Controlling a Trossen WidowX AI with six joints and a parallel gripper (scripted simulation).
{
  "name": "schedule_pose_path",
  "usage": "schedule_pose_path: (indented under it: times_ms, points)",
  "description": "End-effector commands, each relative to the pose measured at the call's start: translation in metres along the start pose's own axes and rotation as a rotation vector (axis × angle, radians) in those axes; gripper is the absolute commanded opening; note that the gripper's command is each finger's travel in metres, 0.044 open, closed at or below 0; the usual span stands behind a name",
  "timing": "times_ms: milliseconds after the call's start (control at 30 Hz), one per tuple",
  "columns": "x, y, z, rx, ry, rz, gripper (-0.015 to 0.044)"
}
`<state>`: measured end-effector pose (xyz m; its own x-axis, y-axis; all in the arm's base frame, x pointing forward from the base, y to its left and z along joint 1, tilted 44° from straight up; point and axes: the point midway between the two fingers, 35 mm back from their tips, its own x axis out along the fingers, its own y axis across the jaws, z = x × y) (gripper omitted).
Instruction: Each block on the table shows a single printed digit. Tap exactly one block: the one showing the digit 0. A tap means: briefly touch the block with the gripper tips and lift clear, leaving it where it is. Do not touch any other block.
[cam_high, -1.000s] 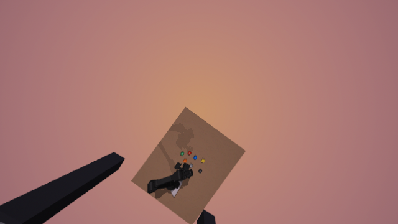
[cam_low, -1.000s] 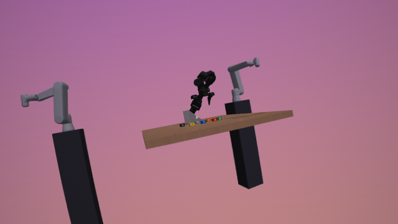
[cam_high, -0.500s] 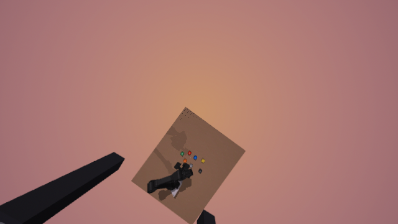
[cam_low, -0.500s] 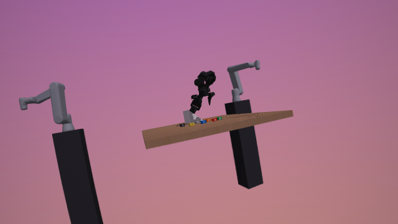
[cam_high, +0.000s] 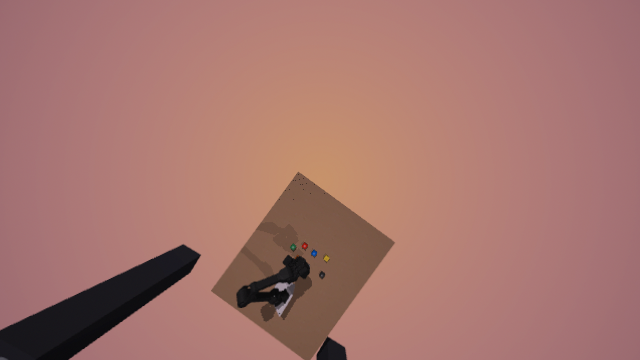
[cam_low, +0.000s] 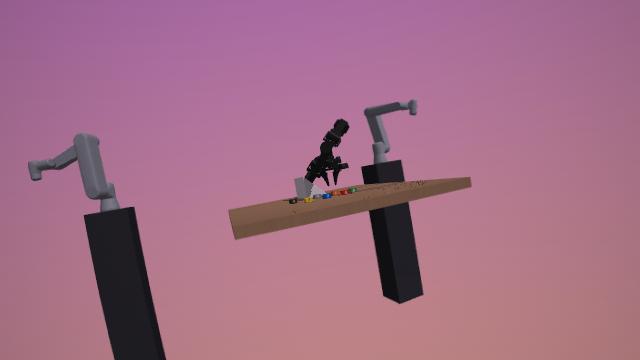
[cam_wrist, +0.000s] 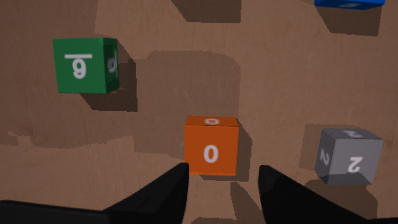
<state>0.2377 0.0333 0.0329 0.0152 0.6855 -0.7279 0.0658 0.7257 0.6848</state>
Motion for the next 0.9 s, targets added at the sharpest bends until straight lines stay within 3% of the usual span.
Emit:
schedule_pose_path:
  times_ms: [0, 867]
  points:
    - [0.003, 0.000, -0.001, 0.006, 0.000, 0.005, 0.0020]
    - [0.030, 0.000, -0.001, 0.006, 0.000, 0.006, 0.0020]
